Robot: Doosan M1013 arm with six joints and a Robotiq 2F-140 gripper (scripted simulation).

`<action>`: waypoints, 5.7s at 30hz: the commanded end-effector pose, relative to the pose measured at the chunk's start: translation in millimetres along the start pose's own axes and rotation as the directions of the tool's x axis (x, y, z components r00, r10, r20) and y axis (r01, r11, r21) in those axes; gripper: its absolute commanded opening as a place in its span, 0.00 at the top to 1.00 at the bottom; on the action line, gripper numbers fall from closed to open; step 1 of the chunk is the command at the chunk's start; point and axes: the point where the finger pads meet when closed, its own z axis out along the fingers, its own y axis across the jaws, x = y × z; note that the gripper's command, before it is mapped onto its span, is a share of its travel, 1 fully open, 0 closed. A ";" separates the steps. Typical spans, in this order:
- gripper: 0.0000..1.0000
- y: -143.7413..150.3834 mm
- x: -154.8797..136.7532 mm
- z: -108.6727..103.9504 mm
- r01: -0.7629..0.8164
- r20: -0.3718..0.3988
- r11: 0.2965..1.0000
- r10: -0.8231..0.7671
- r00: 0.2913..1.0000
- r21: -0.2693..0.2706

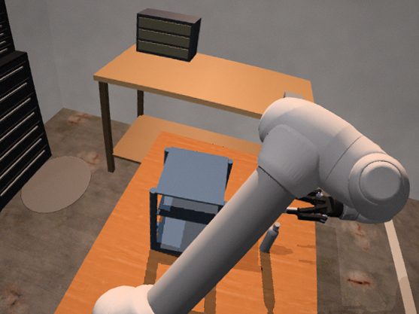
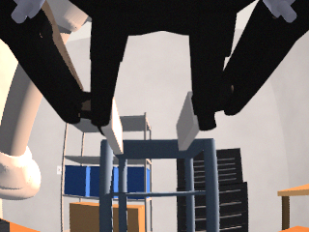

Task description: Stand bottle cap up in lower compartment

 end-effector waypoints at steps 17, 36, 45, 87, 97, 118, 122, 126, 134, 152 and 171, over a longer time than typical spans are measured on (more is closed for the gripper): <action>0.63 -1.5 -1.0 -13.1 -0.061 0.087 0.998 0.058 0.995 0.031; 0.63 -0.3 19.7 -11.3 -0.061 0.086 0.998 0.058 0.995 0.031; 0.63 0.5 34.8 -10.0 -0.061 0.086 0.998 0.058 0.995 0.031; 0.63 6.6 144.0 -0.5 -0.061 0.086 0.998 0.058 0.995 0.031; 0.63 7.6 162.6 1.2 -0.061 0.086 0.998 0.058 0.995 0.031; 0.63 9.1 188.7 3.5 -0.061 0.086 0.998 0.058 0.995 0.031; 0.63 9.2 190.9 3.6 -0.061 0.086 0.998 0.058 0.995 0.031; 0.63 9.2 191.9 3.7 -0.061 0.086 0.998 0.058 0.995 0.031; 0.63 9.3 192.9 3.8 -0.061 0.086 0.998 0.058 0.995 0.031; 0.63 9.3 192.9 3.8 -0.061 0.086 0.998 0.058 0.995 0.031; 0.63 9.3 192.9 3.8 -0.061 0.086 0.998 0.058 0.995 0.031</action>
